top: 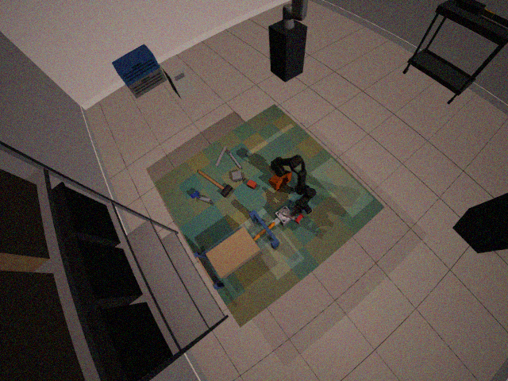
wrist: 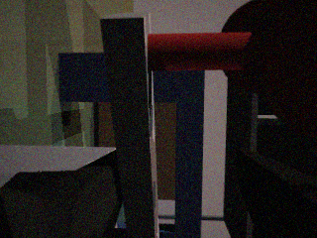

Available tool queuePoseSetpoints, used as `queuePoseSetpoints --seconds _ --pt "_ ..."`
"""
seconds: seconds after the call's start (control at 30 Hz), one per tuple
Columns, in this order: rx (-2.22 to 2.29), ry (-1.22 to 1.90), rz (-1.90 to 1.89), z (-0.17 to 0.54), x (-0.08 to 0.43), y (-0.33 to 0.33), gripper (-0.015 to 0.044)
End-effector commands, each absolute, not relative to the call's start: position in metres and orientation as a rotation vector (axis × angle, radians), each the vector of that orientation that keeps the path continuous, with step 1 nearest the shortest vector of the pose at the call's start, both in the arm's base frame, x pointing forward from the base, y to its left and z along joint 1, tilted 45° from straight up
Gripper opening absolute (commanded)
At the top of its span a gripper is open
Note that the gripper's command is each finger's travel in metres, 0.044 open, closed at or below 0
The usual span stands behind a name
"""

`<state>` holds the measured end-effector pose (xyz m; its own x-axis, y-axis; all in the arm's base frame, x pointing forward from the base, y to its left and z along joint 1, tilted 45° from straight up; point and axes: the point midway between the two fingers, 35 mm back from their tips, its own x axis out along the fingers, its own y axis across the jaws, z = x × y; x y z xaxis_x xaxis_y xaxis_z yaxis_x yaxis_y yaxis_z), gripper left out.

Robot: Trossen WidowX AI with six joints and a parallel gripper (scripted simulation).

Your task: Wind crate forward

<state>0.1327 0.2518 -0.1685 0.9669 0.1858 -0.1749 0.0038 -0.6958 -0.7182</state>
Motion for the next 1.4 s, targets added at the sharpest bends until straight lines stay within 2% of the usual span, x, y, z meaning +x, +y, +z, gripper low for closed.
queuePoseSetpoints --seconds 0.0,0.3,0.63,1.0,1.37 --pt "-2.314 -0.136 0.302 -0.169 0.132 0.254 0.024" --pt "-2.323 -0.138 0.324 -0.175 0.127 0.254 0.024" --pt "-2.322 -0.121 0.467 -0.207 0.076 0.249 0.024" --pt "-2.177 -0.093 0.433 -0.183 0.027 0.243 0.024" --pt "-2.327 -0.126 0.314 -0.151 0.023 0.23 0.024"
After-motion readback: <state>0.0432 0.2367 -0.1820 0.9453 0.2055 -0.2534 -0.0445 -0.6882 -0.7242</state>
